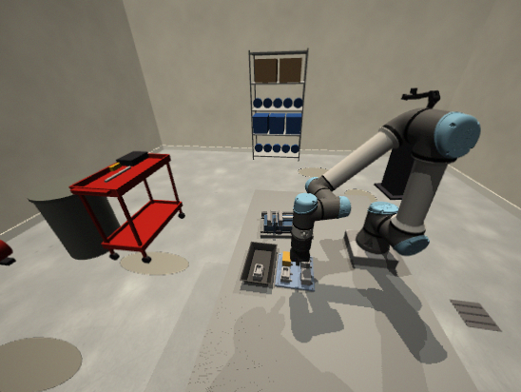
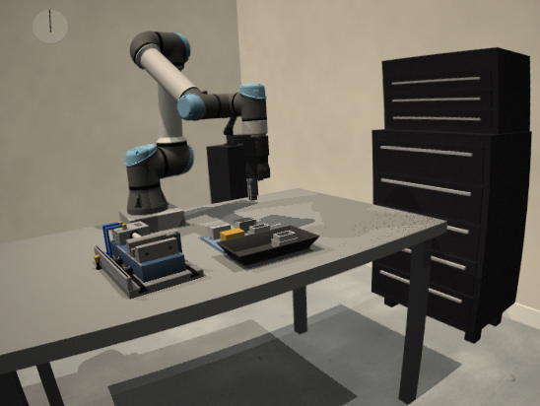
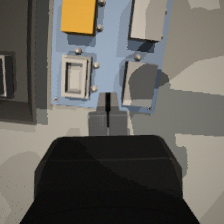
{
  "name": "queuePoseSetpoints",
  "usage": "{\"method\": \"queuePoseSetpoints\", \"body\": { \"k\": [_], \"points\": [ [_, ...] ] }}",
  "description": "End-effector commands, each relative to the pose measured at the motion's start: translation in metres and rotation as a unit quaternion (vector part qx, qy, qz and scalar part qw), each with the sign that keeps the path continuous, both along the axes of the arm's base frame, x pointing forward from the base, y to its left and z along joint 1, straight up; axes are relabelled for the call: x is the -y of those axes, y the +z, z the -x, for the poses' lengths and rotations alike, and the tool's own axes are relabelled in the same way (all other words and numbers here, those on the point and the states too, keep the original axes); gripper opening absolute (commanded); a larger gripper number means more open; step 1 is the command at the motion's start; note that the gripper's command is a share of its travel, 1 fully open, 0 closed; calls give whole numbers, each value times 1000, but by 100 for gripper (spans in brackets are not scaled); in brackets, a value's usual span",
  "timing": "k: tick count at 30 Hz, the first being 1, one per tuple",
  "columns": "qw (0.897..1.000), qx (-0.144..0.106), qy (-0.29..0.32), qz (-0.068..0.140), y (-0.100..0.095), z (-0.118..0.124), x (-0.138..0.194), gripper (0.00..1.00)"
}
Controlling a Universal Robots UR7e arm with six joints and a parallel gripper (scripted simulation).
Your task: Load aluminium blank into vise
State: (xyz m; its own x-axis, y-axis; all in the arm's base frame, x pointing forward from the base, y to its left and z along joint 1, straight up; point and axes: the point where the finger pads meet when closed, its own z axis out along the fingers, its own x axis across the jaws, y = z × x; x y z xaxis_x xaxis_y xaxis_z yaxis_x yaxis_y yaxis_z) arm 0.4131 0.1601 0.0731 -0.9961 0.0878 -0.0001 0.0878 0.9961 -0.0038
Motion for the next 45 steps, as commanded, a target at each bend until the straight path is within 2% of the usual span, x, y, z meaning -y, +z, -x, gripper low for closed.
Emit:
{"method": "queuePoseSetpoints", "body": {
  "k": [1, 22, 31, 45],
  "points": [
    [1000, 1, 0, 0, 0, 0, 0, 0],
    [1000, 1, 0, 0, 4, 0, 0, 0],
    [1000, 1, 0, 0, 17, 0, 0, 0],
    [1000, 1, 0, 0, 55, 0, 0, 0]
  ]
}}
